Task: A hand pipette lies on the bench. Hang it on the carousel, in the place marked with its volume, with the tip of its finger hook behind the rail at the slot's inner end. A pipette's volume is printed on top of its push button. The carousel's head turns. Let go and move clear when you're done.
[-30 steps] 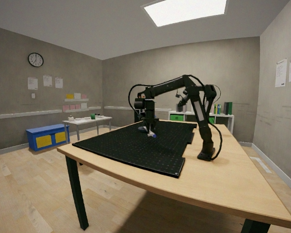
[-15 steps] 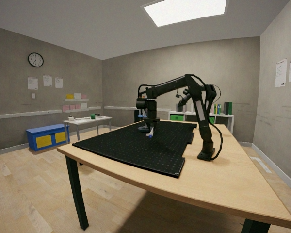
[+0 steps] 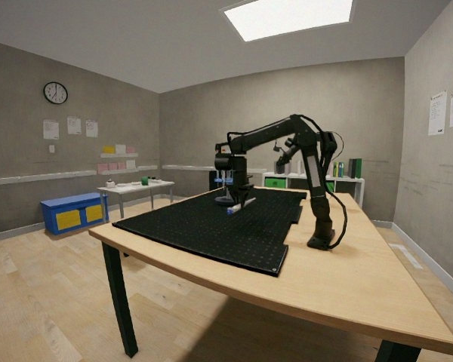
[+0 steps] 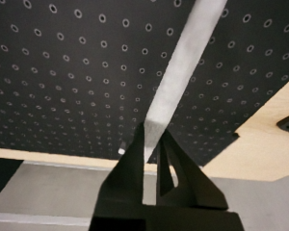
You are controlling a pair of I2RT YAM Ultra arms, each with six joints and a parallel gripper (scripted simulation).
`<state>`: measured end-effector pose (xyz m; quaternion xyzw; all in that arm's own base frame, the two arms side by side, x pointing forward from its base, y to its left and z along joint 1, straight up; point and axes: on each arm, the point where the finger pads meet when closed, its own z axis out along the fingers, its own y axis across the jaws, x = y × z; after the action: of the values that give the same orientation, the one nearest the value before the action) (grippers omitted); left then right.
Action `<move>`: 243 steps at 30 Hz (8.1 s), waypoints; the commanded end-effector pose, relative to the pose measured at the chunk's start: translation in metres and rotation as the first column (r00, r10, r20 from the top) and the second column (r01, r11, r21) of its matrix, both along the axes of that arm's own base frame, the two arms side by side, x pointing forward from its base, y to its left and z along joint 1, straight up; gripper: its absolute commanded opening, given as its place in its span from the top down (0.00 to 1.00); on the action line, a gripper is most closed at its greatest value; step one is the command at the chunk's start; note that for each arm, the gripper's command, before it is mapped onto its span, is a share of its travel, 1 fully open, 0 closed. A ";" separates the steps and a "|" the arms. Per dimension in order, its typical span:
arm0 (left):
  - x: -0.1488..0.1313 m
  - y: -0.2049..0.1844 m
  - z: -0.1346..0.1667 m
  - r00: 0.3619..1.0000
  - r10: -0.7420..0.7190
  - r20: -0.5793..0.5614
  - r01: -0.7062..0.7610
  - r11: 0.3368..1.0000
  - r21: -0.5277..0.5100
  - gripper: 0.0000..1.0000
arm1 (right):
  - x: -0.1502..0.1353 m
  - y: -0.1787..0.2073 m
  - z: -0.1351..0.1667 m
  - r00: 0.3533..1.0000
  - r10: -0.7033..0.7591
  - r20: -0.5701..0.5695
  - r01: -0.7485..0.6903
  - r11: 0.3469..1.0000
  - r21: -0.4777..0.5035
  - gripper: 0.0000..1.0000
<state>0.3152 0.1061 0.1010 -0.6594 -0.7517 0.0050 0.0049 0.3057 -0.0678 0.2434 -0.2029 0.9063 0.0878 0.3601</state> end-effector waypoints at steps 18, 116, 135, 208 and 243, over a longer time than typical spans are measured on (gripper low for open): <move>0.004 0.001 0.006 0.945 -0.326 0.023 0.326 0.945 0.007 0.88 | 0.003 -0.002 0.009 0.999 0.004 0.039 -0.004 1.000 -0.005 0.00; 0.005 0.001 -0.070 0.945 -0.326 0.023 0.326 0.945 0.007 0.46 | 0.003 -0.002 0.009 0.999 0.004 0.039 -0.004 1.000 -0.005 0.00; 0.008 0.001 -0.025 0.944 -0.328 0.046 0.328 0.945 0.015 0.46 | 0.003 -0.002 0.009 0.999 0.004 0.039 -0.004 1.000 -0.005 0.00; -0.013 0.020 0.094 0.984 -0.120 0.131 0.129 0.990 -0.059 0.00 | 0.003 -0.002 0.009 0.999 0.004 0.039 -0.004 1.000 -0.005 0.00; -0.043 0.052 0.152 0.548 0.807 0.218 -0.602 0.562 -0.567 0.00 | 0.003 -0.002 0.009 0.999 0.004 0.039 -0.004 1.000 -0.005 0.00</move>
<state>0.2654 0.1577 0.2433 -0.3222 -0.9066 0.0280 -0.2710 0.3057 -0.0678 0.2434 -0.2029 0.9063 0.0878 0.3601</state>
